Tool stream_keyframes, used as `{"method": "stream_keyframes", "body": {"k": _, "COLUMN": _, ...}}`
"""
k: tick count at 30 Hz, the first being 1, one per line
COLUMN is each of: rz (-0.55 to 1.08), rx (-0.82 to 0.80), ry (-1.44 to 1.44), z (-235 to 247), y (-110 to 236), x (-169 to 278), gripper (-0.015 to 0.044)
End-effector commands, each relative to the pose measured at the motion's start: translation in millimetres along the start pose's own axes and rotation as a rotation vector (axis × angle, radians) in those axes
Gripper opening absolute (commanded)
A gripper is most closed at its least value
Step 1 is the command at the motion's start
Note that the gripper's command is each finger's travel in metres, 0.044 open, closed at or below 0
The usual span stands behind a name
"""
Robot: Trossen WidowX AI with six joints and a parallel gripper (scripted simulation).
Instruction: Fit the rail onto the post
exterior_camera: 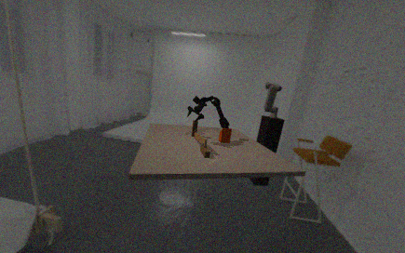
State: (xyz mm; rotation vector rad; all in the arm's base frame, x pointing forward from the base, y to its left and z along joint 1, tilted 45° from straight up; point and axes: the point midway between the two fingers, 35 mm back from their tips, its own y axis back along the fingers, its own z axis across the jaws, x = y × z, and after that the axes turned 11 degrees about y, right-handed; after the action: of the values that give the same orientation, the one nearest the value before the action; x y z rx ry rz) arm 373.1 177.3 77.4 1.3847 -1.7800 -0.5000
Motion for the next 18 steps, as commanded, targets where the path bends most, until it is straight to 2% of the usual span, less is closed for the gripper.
{"method": "stream_keyframes", "body": {"k": 1, "rz": 0.133, "rx": -0.212, "ry": 0.207, "z": 40.7, "y": -35.4, "x": 34.0, "gripper": 0.0440}}
{"method": "stream_keyframes", "body": {"k": 5, "rz": 0.230, "rx": -0.434, "ry": 0.401, "z": 79.4, "y": -56.1, "x": 69.2, "gripper": 0.0440}}
{"method": "stream_keyframes", "body": {"k": 8, "rz": 0.270, "rx": -0.566, "ry": 0.512, "z": 102.2, "y": -59.2, "x": 94.6, "gripper": 0.0440}}
{"method": "stream_keyframes", "body": {"k": 18, "rz": 0.273, "rx": -0.576, "ry": 0.520, "z": 104.6, "y": -58.0, "x": 98.2, "gripper": 0.0440}}
